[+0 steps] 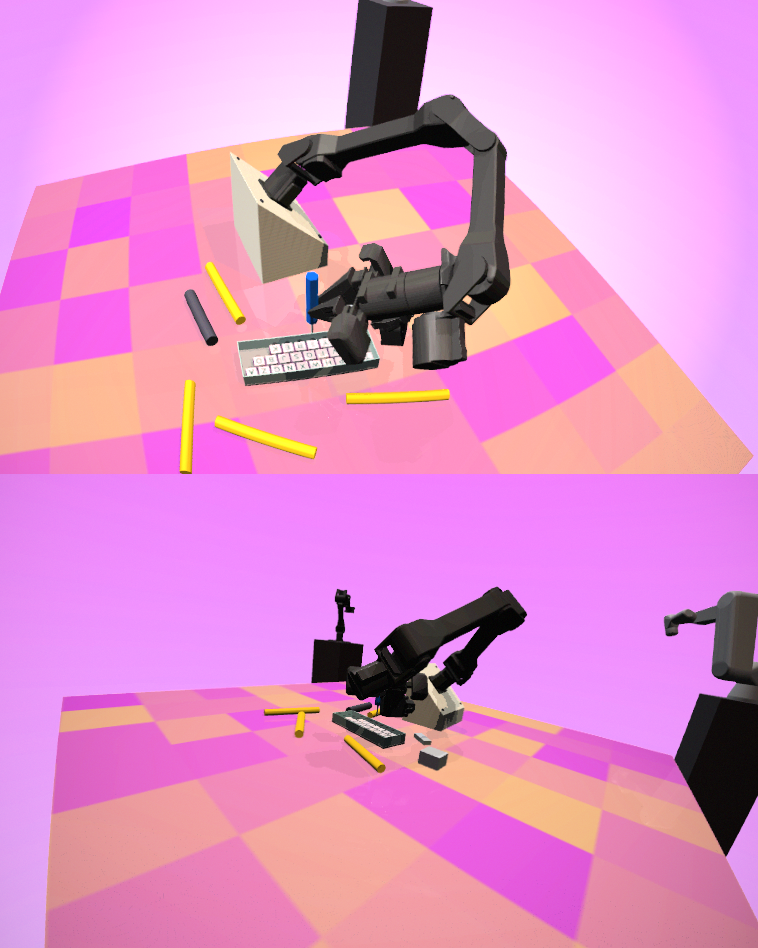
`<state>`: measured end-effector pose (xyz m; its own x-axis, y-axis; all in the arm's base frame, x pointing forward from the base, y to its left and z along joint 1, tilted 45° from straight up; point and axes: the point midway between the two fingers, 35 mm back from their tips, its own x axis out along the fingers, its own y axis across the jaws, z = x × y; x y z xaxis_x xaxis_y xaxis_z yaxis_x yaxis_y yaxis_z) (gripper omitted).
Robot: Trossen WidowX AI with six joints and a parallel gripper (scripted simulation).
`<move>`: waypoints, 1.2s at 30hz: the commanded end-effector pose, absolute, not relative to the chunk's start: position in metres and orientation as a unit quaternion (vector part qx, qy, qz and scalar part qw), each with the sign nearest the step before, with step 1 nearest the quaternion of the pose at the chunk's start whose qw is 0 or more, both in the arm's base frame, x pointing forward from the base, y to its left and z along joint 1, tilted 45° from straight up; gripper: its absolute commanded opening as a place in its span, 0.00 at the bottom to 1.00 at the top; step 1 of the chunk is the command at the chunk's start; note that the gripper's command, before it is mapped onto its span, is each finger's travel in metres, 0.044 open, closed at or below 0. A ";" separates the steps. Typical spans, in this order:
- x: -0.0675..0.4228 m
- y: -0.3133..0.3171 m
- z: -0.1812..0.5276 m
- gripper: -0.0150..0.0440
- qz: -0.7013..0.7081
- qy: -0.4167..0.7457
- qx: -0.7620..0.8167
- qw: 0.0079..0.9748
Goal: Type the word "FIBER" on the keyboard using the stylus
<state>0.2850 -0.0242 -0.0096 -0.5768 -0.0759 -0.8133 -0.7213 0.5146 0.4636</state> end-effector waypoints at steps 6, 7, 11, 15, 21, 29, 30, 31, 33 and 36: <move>0.285 -0.024 -0.010 0.34 0.422 0.781 -0.255 0.383; 0.285 -0.025 -0.010 0.30 0.422 0.781 -0.255 0.383; 0.287 -0.038 -0.022 0.25 0.421 0.781 -0.256 0.383; 0.289 -0.064 -0.043 0.25 0.421 0.780 -0.259 0.383; 0.289 -0.080 -0.057 0.25 0.421 0.780 -0.260 0.382; 0.290 -0.066 -0.071 0.25 0.422 0.780 -0.260 0.382; 0.290 -0.066 -0.071 0.25 0.422 0.780 -0.260 0.382; 0.290 -0.066 -0.071 0.25 0.422 0.780 -0.260 0.382; 0.290 -0.066 -0.071 0.25 0.422 0.780 -0.260 0.382; 0.290 -0.067 -0.071 0.30 0.422 0.780 -0.260 0.382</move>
<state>0.2898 -0.0659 -0.0697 -0.5737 -0.0869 -0.8144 -0.7314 0.5019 0.4617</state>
